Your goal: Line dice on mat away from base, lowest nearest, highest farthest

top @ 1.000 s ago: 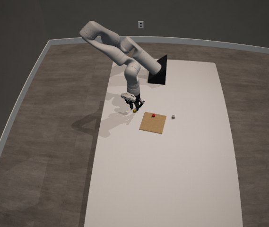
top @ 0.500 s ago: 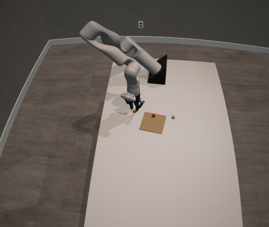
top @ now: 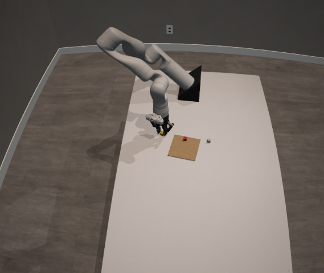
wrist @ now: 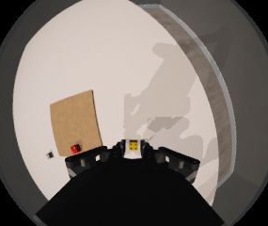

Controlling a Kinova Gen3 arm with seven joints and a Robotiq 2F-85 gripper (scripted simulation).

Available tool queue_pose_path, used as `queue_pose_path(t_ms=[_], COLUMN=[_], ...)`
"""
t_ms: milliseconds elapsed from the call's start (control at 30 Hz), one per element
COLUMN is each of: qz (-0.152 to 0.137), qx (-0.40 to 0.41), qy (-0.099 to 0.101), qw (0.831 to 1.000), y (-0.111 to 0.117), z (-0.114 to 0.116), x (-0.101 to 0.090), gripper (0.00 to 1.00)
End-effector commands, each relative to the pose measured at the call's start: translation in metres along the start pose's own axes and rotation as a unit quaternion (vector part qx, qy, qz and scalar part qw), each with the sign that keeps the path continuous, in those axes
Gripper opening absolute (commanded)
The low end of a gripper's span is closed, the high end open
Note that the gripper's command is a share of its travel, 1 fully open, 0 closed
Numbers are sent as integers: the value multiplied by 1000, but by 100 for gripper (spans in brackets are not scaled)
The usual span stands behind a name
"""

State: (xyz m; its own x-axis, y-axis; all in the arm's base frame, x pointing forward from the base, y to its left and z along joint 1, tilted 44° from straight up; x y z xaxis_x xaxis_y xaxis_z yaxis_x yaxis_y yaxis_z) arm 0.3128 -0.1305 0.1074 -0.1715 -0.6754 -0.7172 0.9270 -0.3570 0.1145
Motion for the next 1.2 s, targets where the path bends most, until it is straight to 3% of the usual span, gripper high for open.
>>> queue_pose_path(t_ms=[0, 1167], qz=[-2, -2], qx=[-1, -1], qy=[-1, -1], qw=[1000, 1000], y=[-1, -1], z=[0, 0], x=[3, 7], gripper=[31, 31])
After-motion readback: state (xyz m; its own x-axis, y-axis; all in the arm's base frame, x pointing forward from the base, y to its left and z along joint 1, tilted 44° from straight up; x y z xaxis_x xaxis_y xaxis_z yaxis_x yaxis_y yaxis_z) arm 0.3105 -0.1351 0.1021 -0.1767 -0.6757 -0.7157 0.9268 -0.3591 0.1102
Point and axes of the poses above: the point where the finger pads meet when closed, its own x axis out along the fingers, its own z axis across the jaws, y = z × x, the point moved 10 cm from there along -x, back along the fingers, and after that the axes turned 10 degrees about -x, right-handed, at the moved point
